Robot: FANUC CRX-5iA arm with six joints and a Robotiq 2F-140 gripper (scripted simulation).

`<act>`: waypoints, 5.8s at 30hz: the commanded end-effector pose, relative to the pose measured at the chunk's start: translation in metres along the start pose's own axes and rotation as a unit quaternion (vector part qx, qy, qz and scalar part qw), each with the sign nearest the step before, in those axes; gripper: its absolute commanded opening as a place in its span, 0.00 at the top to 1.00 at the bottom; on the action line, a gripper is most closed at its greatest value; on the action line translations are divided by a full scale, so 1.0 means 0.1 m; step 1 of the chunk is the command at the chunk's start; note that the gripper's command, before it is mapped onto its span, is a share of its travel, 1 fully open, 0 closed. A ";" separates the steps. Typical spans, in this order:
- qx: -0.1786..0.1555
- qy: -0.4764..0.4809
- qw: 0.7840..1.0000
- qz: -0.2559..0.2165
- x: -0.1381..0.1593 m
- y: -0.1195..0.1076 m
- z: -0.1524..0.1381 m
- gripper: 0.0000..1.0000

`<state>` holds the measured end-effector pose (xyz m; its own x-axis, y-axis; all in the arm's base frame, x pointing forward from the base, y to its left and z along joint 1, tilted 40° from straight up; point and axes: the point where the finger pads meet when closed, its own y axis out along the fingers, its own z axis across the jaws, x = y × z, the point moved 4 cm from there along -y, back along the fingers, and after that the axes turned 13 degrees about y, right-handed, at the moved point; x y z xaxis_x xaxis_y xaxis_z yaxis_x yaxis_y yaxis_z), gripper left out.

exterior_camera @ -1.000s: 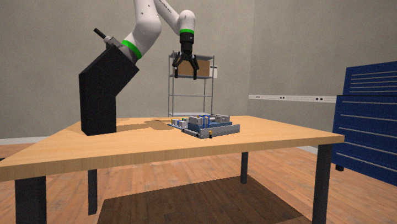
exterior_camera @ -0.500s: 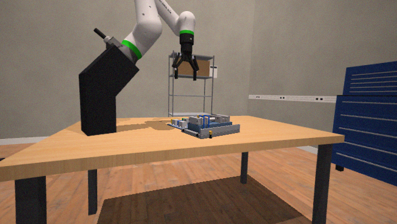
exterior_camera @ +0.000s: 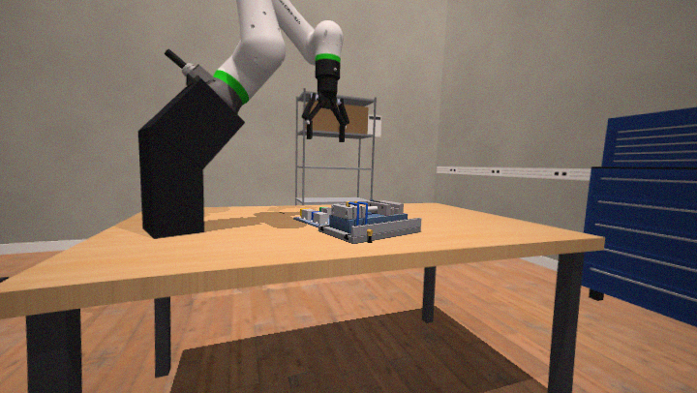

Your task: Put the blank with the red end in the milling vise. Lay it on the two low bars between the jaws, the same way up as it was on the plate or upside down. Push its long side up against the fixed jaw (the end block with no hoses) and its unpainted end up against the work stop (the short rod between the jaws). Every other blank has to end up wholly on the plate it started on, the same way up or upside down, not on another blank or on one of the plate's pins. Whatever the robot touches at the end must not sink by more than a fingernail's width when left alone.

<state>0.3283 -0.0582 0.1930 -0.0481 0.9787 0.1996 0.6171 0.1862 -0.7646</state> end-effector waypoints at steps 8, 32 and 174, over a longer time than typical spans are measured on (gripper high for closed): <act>-0.001 -0.038 0.999 0.000 0.01 0.02 -0.01 0.00; -0.001 -0.022 1.000 0.001 0.02 0.03 -0.01 0.00; 0.000 0.000 1.000 0.001 -0.36 2.07 -0.55 0.51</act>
<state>0.5014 -0.0593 0.0603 -0.0474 0.9789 0.1989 0.6169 0.1853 -0.7649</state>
